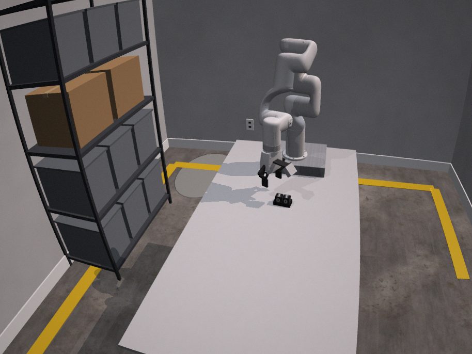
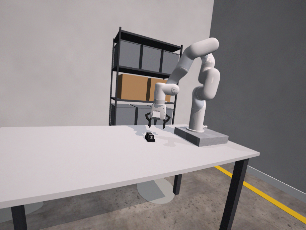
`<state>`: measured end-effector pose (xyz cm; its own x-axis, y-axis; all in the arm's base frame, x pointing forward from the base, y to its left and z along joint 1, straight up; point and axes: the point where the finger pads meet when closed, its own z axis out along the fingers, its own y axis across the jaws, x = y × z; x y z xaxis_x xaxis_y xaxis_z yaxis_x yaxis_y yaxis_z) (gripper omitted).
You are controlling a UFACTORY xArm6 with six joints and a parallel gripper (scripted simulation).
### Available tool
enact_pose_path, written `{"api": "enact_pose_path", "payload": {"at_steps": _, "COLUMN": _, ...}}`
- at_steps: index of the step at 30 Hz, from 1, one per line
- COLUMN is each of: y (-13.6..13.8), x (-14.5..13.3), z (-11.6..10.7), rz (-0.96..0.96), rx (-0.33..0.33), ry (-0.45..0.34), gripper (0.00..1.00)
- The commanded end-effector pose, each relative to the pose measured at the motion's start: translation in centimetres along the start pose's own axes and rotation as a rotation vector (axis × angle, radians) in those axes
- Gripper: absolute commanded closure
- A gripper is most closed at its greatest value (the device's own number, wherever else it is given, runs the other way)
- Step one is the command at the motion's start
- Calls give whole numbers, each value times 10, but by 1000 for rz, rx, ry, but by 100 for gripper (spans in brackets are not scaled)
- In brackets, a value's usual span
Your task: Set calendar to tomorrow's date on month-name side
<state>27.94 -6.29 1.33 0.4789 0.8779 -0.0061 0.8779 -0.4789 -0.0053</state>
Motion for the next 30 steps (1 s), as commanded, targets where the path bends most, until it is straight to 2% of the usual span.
{"api": "enact_pose_path", "payload": {"at_steps": 1, "y": 7, "x": 3, "z": 0, "rz": 0, "rx": -1, "ry": 0, "gripper": 0}}
{"api": "enact_pose_path", "payload": {"at_steps": 10, "y": 30, "x": 12, "z": 0, "rz": 0, "rx": -1, "ry": 0, "gripper": 0}}
{"api": "enact_pose_path", "payload": {"at_steps": 30, "y": 30, "x": 12, "z": 25, "rz": 0, "rx": -1, "ry": 0, "gripper": 0}}
